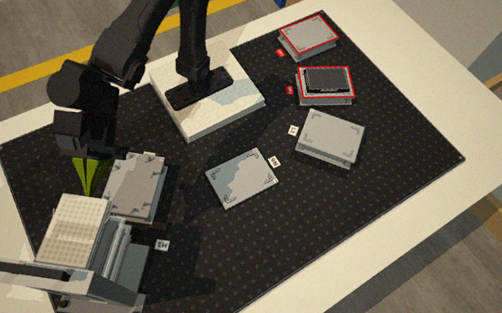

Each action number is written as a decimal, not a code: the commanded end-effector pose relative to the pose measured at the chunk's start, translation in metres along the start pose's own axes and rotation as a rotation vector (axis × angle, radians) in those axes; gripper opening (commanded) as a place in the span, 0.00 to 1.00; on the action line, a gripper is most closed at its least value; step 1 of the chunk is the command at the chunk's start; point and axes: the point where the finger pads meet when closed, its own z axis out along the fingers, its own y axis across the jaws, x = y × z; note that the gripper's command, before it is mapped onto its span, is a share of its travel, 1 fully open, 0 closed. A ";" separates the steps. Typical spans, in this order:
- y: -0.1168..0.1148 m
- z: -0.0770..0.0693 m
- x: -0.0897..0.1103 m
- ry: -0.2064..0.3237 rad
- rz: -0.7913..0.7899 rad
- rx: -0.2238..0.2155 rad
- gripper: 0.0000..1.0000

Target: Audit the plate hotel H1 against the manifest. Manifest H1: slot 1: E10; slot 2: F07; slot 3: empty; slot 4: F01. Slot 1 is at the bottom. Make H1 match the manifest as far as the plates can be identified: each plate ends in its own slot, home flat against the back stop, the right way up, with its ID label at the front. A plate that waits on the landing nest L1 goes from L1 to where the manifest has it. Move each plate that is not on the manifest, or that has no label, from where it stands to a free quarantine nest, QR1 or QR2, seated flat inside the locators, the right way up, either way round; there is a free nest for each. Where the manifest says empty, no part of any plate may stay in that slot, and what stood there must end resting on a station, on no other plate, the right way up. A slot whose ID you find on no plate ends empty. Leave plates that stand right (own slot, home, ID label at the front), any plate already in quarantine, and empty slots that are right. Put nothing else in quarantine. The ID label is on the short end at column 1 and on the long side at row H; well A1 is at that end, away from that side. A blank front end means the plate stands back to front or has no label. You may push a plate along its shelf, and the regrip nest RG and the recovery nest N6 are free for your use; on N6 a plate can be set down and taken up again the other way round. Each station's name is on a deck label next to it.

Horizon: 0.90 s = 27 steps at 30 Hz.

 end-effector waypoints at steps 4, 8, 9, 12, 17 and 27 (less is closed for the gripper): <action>0.000 0.000 -0.008 -0.016 -0.005 0.004 0.00; 0.000 0.003 -0.010 -0.016 -0.005 0.004 0.00; 0.000 0.003 -0.010 -0.016 -0.005 0.004 0.00; 0.000 0.004 -0.010 -0.016 -0.005 0.004 0.00; 0.000 0.005 -0.011 -0.016 -0.005 0.004 0.00; 0.000 0.005 -0.011 -0.016 -0.005 0.004 0.00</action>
